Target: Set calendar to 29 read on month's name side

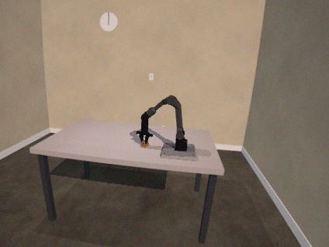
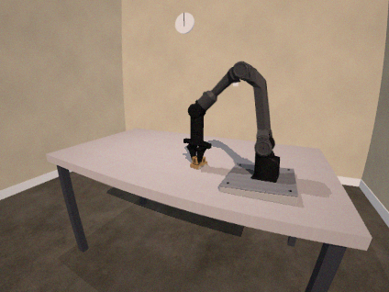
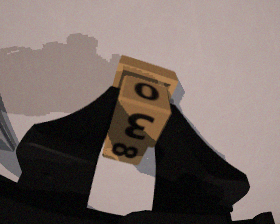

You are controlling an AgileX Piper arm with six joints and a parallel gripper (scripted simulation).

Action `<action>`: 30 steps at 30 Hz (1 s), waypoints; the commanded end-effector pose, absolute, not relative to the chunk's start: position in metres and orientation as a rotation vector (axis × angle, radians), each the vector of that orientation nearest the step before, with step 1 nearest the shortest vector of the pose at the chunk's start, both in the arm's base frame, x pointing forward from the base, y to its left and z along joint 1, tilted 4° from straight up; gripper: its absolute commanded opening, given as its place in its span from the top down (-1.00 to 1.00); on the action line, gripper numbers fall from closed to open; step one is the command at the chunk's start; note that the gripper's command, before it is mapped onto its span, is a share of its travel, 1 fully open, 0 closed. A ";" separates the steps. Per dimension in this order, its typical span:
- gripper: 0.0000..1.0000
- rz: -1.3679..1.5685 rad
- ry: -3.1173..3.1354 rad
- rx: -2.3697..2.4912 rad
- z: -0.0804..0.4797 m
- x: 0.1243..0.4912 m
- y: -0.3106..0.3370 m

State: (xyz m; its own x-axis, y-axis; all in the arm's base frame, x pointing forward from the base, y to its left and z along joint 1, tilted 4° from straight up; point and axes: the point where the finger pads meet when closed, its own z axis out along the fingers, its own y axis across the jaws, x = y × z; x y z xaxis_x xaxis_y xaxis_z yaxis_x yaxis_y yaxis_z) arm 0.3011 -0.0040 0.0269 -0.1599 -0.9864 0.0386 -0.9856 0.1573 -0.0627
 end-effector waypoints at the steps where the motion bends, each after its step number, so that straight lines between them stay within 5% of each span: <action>1: 0.34 -0.115 2.383 -2.029 0.027 0.301 -0.005; 30: 0.34 -0.114 2.384 -2.029 0.017 0.301 -0.005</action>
